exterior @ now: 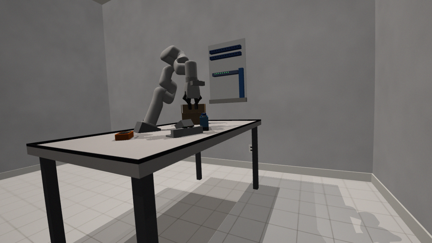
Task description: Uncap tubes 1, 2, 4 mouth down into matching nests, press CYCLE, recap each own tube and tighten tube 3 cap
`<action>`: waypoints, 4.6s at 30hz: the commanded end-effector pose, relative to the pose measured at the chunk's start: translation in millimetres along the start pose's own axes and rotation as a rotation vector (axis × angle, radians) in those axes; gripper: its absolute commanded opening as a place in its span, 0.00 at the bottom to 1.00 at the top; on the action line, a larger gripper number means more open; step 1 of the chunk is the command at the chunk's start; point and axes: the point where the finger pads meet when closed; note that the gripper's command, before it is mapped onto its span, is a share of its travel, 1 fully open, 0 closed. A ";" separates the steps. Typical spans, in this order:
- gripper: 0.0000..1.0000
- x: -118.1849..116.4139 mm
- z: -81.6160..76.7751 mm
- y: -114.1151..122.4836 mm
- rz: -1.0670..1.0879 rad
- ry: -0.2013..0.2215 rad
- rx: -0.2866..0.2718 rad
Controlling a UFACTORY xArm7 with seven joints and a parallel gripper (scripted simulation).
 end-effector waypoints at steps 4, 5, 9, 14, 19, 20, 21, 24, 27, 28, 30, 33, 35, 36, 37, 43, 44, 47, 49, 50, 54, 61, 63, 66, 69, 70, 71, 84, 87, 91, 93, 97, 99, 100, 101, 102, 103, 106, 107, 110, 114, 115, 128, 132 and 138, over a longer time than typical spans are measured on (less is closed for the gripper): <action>0.46 -36.9 -2.9 17.6 0.408 0.009 0.011; 0.46 -41.0 -2.8 19.8 0.454 0.009 0.011; 0.46 -57.1 -2.6 28.4 0.636 0.007 0.011; 0.46 -77.3 -2.2 39.1 0.864 0.005 0.012; 0.46 -95.3 -1.9 48.7 1.067 0.004 0.013; 0.46 -98.7 -1.8 50.5 1.105 0.004 0.013; 0.46 -102.6 -1.8 52.6 1.149 0.004 0.013; 0.46 -114.6 -1.6 59.0 1.285 0.003 0.013; 0.46 -132.2 -1.3 68.4 1.407 0.004 0.015; 0.46 -139.2 -1.2 72.1 1.407 0.004 0.015; 0.46 -148.9 -1.0 77.3 1.407 0.004 0.015; 0.46 -154.6 -1.0 80.3 1.407 0.004 0.015; 0.46 -169.3 -0.7 88.2 1.407 0.004 0.015; 0.46 -176.7 -0.6 92.2 1.407 0.004 0.014; 0.46 -184.1 -0.5 96.1 1.407 0.004 0.014; 0.46 -209.8 -0.1 109.8 1.407 0.004 0.014; 0.46 -209.8 -0.1 109.8 1.407 0.004 0.014; 0.46 -209.8 -0.1 109.8 1.407 0.004 0.014; 0.46 -209.7 -0.1 109.8 1.407 0.004 0.014; 0.46 -209.7 -0.1 109.8 1.407 0.004 0.014; 0.46 -209.7 8.9 109.8 1.407 0.004 0.014; 0.46 -209.6 29.9 109.6 1.407 0.004 0.014; 0.46 -209.6 35.5 109.5 1.407 0.004 0.014; 0.46 -209.6 35.5 109.4 1.407 0.004 0.014; 0.46 -209.6 35.4 109.5 1.407 0.004 0.014; 0.46 -209.6 35.4 109.5 1.407 0.004 0.014; 0.46 -209.5 35.9 109.5 1.407 0.004 0.014; 0.46 -209.4 41.5 109.5 1.407 0.004 0.014; 0.46 -209.4 42.9 109.5 1.407 0.004 0.014; 0.46 -209.4 45.0 109.5 1.407 0.004 0.014; 0.46 -209.4 45.4 109.5 1.407 0.004 0.014; 0.00 -209.4 45.5 109.5 1.407 0.004 0.014; 0.00 -209.4 45.5 109.5 1.407 0.004 0.014; 0.00 -209.4 45.5 109.5 1.407 0.004 0.014; 0.00 -209.4 45.5 109.5 1.407 0.004 0.014; 0.00 -209.4 45.5 109.5 1.407 0.004 0.014; 0.00 -209.4 45.5 109.5 1.407 0.004 0.014; 0.00 -209.4 45.5 109.5 1.407 0.004 0.014; 0.00 -209.4 45.5 109.5 1.407 0.004 0.014; 0.00 -209.4 45.5 109.5 1.407 0.004 0.014; 0.00 -209.4 45.4 109.5 1.257 0.005 0.013; 0.00 -209.4 45.4 109.5 1.207 0.005 0.013; 0.00 -209.4 45.1 109.5 0.657 0.008 0.011; 0.00 -209.4 44.9 109.5 0.457 0.009 0.010; 0.00 -209.5 44.8 109.5 0.257 0.010 0.009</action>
Point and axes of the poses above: the point where the finger pads meet when closed, its own z axis out along the fingers, its own x axis across the jaws, y = z × x, and after that the axes turned 10 degrees about -z, right-handed
